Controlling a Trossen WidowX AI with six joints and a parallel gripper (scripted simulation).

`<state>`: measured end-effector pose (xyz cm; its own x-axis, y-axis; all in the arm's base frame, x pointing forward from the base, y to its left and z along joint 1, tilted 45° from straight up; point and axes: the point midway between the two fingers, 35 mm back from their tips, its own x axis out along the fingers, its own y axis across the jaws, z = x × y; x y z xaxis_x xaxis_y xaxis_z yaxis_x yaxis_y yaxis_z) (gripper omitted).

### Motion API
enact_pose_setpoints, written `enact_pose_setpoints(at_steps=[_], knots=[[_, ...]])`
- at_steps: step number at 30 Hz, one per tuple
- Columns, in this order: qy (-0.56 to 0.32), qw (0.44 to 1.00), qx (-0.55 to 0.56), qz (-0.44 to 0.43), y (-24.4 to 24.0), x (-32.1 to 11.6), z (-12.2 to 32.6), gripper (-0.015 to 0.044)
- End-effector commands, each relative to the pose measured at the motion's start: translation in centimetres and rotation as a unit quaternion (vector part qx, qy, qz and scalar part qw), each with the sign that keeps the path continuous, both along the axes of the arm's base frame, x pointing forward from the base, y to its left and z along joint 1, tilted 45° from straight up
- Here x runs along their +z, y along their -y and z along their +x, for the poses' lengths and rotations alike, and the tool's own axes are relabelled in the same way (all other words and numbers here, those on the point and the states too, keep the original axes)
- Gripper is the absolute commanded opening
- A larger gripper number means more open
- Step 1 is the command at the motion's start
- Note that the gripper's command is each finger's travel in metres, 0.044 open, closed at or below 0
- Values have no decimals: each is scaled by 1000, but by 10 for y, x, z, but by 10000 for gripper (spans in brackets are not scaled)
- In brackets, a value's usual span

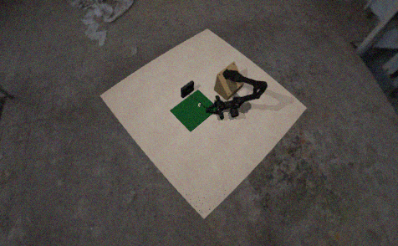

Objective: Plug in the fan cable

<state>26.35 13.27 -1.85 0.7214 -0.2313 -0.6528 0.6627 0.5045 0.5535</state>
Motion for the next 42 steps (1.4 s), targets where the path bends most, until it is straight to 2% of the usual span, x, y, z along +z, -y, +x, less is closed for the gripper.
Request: enact_pose_setpoints(at_steps=[1, 7, 8, 25, 42], knots=[[-24, 1000, 8, -6, 3, -3, 2, 271], [-76, 997, 25, -14, 10, -10, 5, 429], [-84, 996, 28, -15, 11, -11, 6, 440], [-216, 973, 84, -5, 31, -23, 9, 440], [-314, 936, 149, 50, 47, -23, 7, 440]])
